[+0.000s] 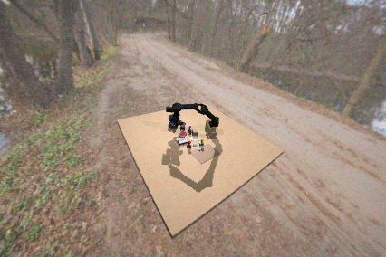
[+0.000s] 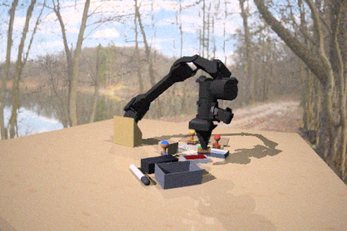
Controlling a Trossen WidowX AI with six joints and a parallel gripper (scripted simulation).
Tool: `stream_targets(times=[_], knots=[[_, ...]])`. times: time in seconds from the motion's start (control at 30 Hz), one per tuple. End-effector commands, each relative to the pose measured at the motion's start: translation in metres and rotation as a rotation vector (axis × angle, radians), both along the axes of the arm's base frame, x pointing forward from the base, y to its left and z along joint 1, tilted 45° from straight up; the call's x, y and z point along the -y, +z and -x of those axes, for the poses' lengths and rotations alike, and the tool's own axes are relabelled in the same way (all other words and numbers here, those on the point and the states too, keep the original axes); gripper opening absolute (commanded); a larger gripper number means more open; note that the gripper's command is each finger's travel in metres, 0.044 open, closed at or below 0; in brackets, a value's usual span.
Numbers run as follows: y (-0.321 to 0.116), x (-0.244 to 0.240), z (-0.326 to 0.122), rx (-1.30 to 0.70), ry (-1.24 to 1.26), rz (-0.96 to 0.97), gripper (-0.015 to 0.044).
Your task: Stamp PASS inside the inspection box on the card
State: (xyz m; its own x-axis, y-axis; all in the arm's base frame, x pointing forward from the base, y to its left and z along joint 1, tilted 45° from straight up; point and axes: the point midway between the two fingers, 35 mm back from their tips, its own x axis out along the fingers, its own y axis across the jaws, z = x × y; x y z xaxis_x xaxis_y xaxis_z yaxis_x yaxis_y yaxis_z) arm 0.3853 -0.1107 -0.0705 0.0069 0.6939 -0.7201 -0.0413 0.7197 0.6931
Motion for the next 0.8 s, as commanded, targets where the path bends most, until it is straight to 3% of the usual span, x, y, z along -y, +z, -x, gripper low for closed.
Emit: stream_targets(times=[0.0,0.77], knots=[[0.0017,0.0016,0.0,0.004,0.007,0.004,0.0],[0.0103,0.0092,0.001,0.004,0.007,0.004,0.0]])
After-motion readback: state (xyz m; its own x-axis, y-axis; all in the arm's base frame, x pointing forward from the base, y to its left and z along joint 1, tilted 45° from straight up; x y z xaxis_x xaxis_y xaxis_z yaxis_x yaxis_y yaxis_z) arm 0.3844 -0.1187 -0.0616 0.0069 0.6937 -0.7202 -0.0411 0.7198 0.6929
